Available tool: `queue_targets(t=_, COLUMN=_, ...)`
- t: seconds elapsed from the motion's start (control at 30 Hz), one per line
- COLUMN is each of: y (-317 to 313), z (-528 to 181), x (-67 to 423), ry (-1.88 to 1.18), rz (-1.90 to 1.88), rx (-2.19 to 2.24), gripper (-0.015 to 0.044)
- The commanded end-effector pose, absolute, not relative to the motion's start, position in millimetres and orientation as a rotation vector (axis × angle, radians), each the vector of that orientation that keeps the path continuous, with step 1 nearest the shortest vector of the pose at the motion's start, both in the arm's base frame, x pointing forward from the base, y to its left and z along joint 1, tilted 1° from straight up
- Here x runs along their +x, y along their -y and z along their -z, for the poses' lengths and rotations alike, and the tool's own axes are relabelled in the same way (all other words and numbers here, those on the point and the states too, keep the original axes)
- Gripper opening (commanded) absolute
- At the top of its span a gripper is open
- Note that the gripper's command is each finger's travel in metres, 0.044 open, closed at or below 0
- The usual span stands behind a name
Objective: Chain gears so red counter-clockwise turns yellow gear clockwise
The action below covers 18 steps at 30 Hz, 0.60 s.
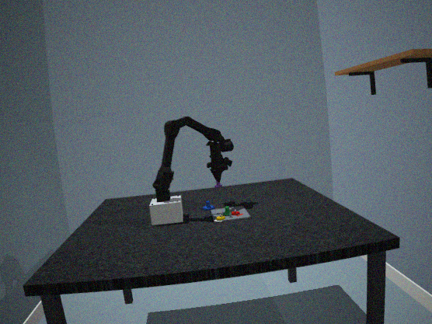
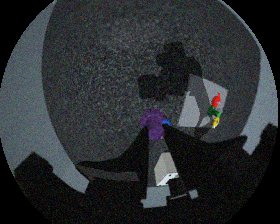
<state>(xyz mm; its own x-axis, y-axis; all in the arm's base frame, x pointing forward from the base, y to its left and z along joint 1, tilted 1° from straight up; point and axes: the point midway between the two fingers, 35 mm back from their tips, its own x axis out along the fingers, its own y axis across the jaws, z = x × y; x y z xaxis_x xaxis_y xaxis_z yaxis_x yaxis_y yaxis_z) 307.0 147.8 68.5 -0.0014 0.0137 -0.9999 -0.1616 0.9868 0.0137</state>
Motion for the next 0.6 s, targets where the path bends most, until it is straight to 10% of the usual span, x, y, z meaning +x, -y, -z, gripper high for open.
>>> queue_targets(t=0.0, y=-148.8, z=-82.4, x=309.1, ry=-1.555, rz=-0.146, rx=-0.114, gripper=0.0)
queue_targets(t=0.57, y=-137.6, z=-111.0, x=308.0, ry=-1.556, rz=-0.145, rx=-0.115, gripper=0.0)
